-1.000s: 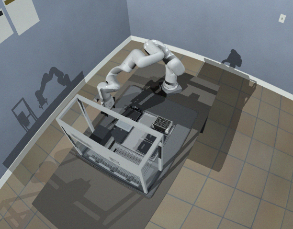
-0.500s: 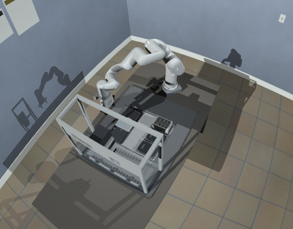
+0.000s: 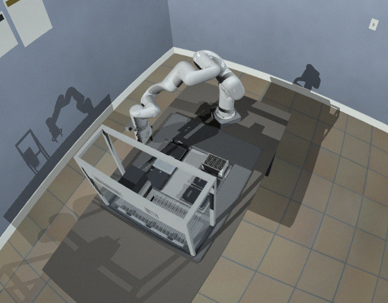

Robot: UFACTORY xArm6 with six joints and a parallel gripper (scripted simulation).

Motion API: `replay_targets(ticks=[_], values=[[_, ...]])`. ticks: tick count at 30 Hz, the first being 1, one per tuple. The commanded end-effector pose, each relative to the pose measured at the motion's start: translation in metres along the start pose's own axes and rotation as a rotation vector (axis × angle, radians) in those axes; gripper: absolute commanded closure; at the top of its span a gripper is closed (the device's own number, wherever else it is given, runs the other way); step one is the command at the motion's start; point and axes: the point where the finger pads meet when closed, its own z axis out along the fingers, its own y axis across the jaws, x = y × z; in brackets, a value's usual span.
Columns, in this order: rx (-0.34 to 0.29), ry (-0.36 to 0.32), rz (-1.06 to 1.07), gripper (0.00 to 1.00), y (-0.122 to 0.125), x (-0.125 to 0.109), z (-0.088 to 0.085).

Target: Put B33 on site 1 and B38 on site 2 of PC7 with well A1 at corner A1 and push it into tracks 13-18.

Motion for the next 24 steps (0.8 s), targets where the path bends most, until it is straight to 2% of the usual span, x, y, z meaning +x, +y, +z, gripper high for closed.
replay_targets(ticks=[1, 7, 9, 24], values=[[0.01, 0.004, -0.16, 0.18, 0.018, -0.014, -0.003], [0.009, 0.005, -0.36, 0.18, 0.041, -0.032, -0.002], [0.009, 0.005, -0.36, 0.18, 0.041, -0.032, -0.002], [0.008, 0.007, -0.86, 0.18, 0.101, -0.077, -0.001]])
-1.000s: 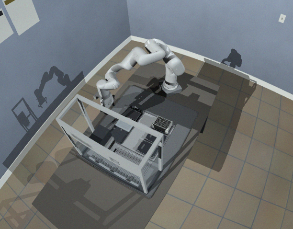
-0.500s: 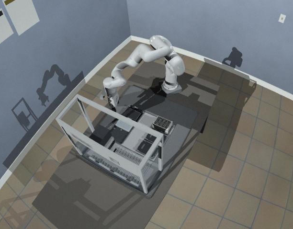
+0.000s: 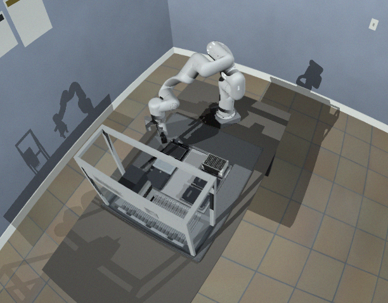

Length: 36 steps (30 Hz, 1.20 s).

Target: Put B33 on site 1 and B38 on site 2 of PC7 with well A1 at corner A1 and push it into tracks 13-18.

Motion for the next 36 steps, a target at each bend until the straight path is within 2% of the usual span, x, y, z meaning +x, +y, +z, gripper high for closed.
replay_targets(ticks=[1, 17, 19, 22, 36], values=[[0.021, 0.019, -0.157, 0.18, 0.004, -0.021, -0.003], [0.016, 0.024, -0.657, 0.18, 0.02, -0.095, -0.001], [0.016, 0.024, -0.657, 0.18, 0.02, -0.095, -0.001], [0.015, 0.024, -0.757, 0.18, 0.024, -0.109, -0.001], [0.015, 0.025, -0.794, 0.18, 0.024, -0.109, -0.001]])
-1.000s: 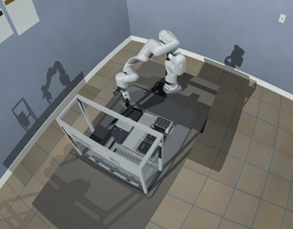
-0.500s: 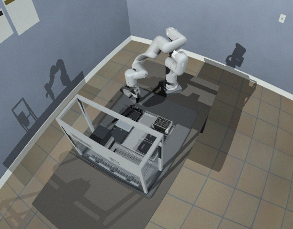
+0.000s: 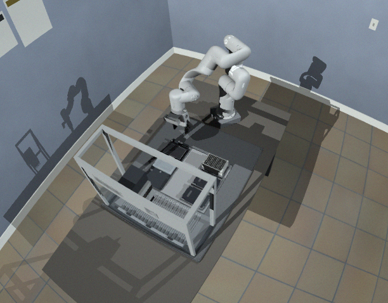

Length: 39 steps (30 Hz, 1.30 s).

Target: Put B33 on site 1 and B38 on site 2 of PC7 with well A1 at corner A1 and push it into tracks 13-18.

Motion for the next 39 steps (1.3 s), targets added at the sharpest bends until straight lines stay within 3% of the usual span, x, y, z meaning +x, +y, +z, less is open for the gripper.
replay_targets(ticks=[1, 5, 39], values=[[-0.001, 0.004, -0.001, 0.18, 0.001, 0.001, -0.001], [-0.001, 0.004, -0.001, 0.18, 0.001, 0.001, -0.001], [-0.001, 0.004, -0.001, 0.18, 0.0, 0.001, 0.049]])
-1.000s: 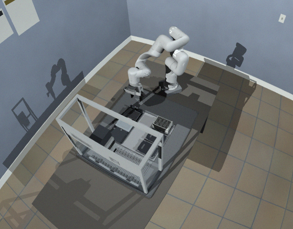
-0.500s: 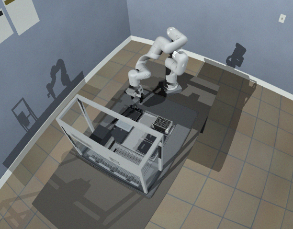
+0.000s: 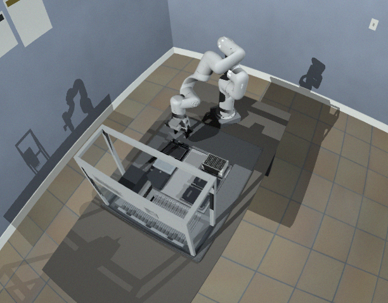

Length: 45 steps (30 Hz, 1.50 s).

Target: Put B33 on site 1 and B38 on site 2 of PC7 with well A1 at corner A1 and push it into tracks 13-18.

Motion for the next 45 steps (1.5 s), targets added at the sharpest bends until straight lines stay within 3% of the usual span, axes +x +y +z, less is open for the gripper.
replay_targets(ticks=[1, 24, 45], values=[[-0.001, 0.003, 0.0, 0.18, 0.001, 0.001, 0.007], [-0.001, 0.003, 0.0, 0.18, 0.001, 0.001, 0.042], [-0.001, 0.003, 0.0, 0.18, 0.001, 0.001, 0.048]])
